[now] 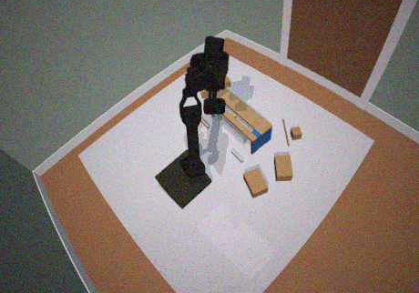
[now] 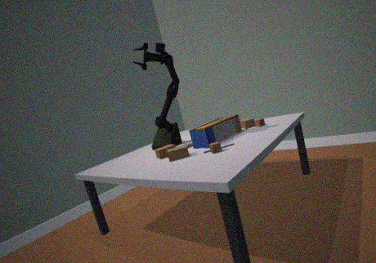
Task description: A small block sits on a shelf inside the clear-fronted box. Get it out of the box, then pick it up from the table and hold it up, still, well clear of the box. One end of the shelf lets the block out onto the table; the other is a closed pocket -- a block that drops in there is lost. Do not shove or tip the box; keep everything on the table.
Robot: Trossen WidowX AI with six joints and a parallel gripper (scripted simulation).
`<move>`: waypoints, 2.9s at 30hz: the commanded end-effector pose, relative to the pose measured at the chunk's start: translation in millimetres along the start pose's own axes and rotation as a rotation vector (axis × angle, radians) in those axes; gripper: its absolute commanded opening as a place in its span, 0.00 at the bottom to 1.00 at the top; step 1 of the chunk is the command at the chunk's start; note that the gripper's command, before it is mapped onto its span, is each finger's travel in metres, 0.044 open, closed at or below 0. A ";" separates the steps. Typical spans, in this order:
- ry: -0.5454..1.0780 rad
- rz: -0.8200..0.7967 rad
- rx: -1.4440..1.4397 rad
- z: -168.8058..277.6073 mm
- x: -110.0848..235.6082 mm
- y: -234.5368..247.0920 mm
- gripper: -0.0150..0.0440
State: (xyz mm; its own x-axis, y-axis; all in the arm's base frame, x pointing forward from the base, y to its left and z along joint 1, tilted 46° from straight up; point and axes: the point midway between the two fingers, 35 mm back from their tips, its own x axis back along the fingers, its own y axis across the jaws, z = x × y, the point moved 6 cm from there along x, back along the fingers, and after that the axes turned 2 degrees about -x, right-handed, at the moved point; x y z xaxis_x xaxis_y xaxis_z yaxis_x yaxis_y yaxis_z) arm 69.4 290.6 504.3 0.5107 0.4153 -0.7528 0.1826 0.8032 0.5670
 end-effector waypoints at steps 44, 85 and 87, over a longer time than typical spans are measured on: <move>0.801 1.513 -0.123 252.0 -151.0 -356.3 0.93; 1.669 0.965 1.234 120.6 443.8 -300.4 0.93; 1.686 0.839 1.263 87.9 459.5 -303.5 0.93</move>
State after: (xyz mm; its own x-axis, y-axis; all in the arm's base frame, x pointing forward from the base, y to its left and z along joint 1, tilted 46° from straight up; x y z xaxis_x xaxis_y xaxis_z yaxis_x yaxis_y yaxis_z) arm 353.1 173.7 52.7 -0.0528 0.7538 0.6550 0.9728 -0.1093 0.2041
